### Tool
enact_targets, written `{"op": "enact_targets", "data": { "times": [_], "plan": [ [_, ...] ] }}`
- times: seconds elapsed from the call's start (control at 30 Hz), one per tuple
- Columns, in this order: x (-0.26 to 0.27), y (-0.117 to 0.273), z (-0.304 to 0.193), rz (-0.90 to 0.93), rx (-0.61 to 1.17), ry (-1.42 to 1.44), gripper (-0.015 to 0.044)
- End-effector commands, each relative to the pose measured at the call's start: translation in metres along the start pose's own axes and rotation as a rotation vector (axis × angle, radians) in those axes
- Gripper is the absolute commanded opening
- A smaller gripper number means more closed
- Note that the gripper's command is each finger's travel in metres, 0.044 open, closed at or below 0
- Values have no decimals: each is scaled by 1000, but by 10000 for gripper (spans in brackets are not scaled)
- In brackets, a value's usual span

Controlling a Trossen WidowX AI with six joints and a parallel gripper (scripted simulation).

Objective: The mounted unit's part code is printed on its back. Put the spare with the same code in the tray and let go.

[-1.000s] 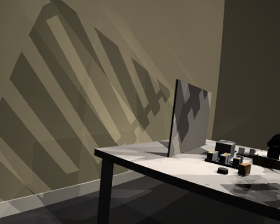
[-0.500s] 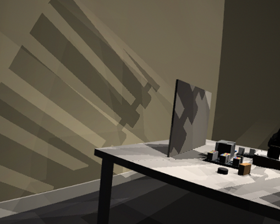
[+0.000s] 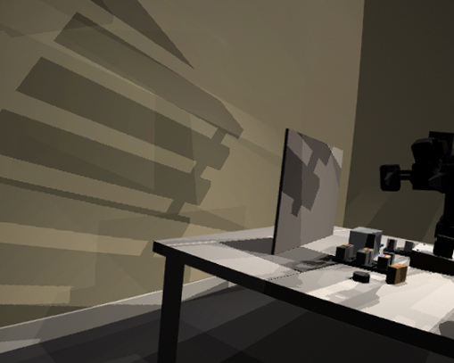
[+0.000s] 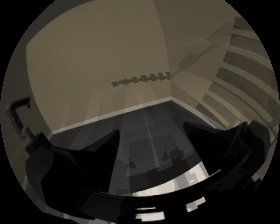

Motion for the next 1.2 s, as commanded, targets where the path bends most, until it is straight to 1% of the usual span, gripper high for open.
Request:
{"op": "enact_targets", "data": {
  "times": [0.0,0.13,0.3,0.43,0.57,0.7,0.87,1.03,1.17],
  "plan": [
    [-57,0,-7,-85,90,12,440],
    [-118,8,-22,-177,210,16,440],
    [-191,29,-42,-284,362,2,440],
    [-246,56,-58,-361,494,-43,440],
    [-297,91,-75,-432,625,-104,440],
    [-342,134,-91,-498,756,-184,440],
    [-388,198,-110,-571,917,-313,440],
    [-420,270,-125,-628,1066,-475,440],
    [-435,332,-135,-661,1175,-631,440]
  ]
}}
Point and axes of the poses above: the point midway between the two fingers, 35 mm back from their tips, its own y axis back along the fingers, its own x axis across the jaws, z = x × y, the point moved 8 cm from there along y, back along the fingers, and after that the axes turned 13 degrees about y, right-handed, at the moved point
